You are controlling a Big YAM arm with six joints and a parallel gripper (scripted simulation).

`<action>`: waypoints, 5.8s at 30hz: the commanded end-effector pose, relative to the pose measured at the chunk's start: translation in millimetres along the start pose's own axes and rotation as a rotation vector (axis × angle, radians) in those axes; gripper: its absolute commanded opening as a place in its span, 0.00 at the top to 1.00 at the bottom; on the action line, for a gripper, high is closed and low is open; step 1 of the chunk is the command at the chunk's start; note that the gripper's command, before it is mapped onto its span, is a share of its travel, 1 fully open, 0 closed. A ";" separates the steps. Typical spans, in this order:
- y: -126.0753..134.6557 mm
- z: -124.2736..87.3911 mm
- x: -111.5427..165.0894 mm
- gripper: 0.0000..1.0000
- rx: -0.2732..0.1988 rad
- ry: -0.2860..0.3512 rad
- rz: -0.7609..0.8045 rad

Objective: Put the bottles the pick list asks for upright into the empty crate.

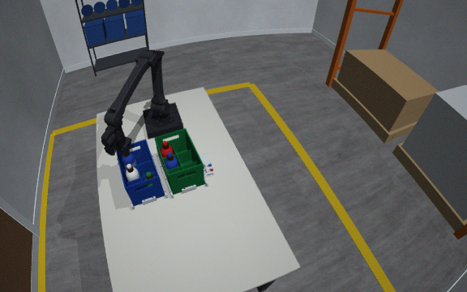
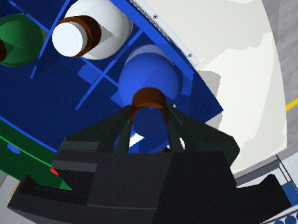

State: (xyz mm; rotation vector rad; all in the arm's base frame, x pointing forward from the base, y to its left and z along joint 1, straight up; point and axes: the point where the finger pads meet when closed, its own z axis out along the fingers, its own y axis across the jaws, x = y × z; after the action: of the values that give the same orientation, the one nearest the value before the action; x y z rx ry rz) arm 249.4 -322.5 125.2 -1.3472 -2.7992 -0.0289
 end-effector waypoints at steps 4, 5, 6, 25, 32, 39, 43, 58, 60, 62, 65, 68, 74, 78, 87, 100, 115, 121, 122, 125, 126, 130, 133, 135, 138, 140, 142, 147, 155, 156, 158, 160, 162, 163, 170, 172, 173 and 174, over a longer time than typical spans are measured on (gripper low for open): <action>2.0 -59.7 -21.5 1.00 0.003 -0.110 -0.002; 2.0 -59.7 -21.5 1.00 0.003 -0.110 -0.002; 2.0 -61.5 -21.3 1.00 0.003 -0.110 -0.002; 2.0 -90.4 -18.2 1.00 0.003 -0.111 -0.002; 2.0 -102.2 -16.8 1.00 0.003 -0.111 -0.002; 2.0 -110.7 -15.9 1.00 0.003 -0.111 -0.002; 1.4 -117.4 -15.1 1.00 0.004 -0.112 -0.001; 1.4 -139.2 -12.5 1.00 0.004 -0.112 -0.001; 1.4 -142.5 -12.1 1.00 0.004 -0.112 -0.001; 1.4 -145.9 -11.7 1.00 0.004 -0.112 -0.001; 1.4 -150.9 -11.1 1.00 0.004 -0.112 -0.001; 1.4 -155.9 -10.5 1.00 0.004 -0.112 -0.001; 1.4 -162.5 -9.7 1.00 0.004 -0.112 -0.001; 1.4 -169.2 -8.9 1.00 0.004 -0.112 -0.001; 1.4 -184.0 -7.0 1.00 0.004 -0.112 -0.001; 1.0 -193.0 -7.6 1.00 0.003 -0.112 -0.001; 0.6 -197.9 -8.6 1.00 0.003 -0.112 -0.001; 0.4 -199.1 -9.1 1.00 0.004 -0.112 -0.001; 0.3 -199.2 -9.2 1.00 0.004 -0.112 -0.001; 0.3 -199.4 -9.9 1.00 0.004 -0.115 -0.001; 0.3 -199.5 -9.7 1.00 0.004 -0.114 -0.001; 0.1 -199.9 -9.5 1.00 0.004 -0.112 -0.001; 0.0 -200.1 -10.1 1.00 0.004 -0.114 -0.001; 0.0 -200.2 -9.9 1.00 0.004 -0.113 -0.001; -0.1 -200.4 -10.0 1.00 0.004 -0.113 -0.001; -0.2 -200.5 -10.4 1.00 0.004 -0.114 -0.001; -0.2 -200.5 -10.5 1.00 0.004 -0.114 -0.001; 12.7 -200.4 -9.8 1.00 0.001 -0.114 -0.001; 28.9 -200.3 -8.2 1.00 -0.002 -0.115 -0.001; 30.9 -200.3 -8.0 1.00 -0.002 -0.115 -0.001; 30.9 -200.3 -8.0 1.00 -0.002 -0.115 -0.001; 34.9 -200.3 -7.6 1.00 -0.002 -0.115 -0.001; 38.9 -200.3 -7.2 1.00 -0.003 -0.115 -0.001; 40.9 -200.2 -7.0 1.00 -0.003 -0.115 -0.001; 55.1 -200.2 -5.5 1.00 -0.006 -0.115 -0.001; 59.1 -200.1 -5.1 1.00 -0.007 -0.114 -0.001; 61.2 -200.1 -4.8 1.00 -0.007 -0.114 -0.001; 61.2 -200.1 -4.8 1.00 -0.007 -0.114 -0.001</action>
State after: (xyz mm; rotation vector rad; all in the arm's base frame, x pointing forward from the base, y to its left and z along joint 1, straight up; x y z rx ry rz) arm 293.6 -290.0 275.9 -1.3250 -2.8065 -0.0235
